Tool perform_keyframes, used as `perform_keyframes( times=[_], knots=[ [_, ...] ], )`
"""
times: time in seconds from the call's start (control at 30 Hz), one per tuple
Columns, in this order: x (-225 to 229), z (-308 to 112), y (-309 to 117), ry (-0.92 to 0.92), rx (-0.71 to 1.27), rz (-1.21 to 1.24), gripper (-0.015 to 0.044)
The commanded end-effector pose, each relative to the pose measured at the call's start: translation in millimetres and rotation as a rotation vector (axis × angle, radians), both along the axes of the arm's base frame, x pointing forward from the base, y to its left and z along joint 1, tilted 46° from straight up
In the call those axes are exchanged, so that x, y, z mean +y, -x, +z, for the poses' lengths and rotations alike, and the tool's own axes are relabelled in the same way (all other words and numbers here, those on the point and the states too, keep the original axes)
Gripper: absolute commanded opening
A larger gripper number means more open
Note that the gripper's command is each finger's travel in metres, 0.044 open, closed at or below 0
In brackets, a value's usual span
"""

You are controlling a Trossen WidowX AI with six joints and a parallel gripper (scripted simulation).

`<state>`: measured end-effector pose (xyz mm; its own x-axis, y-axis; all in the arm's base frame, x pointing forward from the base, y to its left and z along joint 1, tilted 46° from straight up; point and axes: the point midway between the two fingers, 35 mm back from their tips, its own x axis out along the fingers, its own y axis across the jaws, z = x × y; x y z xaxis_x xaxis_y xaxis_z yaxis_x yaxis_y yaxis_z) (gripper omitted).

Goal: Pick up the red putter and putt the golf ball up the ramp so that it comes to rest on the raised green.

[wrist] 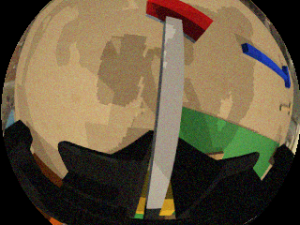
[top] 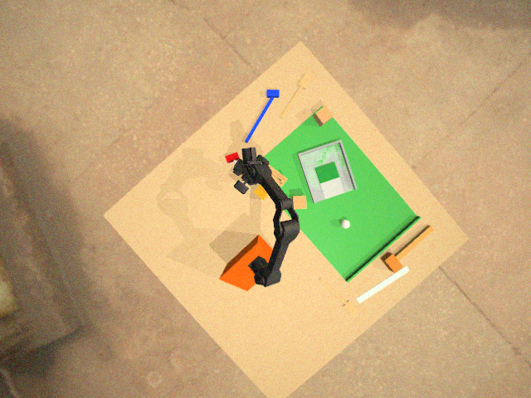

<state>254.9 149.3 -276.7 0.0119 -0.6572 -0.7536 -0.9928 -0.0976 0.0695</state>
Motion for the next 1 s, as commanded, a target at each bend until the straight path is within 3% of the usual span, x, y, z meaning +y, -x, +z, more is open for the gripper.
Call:
perform_keyframes(
  times=[0.0,0.43,0.67,0.97],
  knots=[
    [0,0,-1,-0.001,-0.004,0.001,0.0],
    [70,70,3,-0.005,0.002,0.0,0.0],
    [65,70,-4,-0.025,-0.014,-0.038,0.0],
    [47,106,-38,-0.127,-0.103,-0.348,0.0]
  ],
)
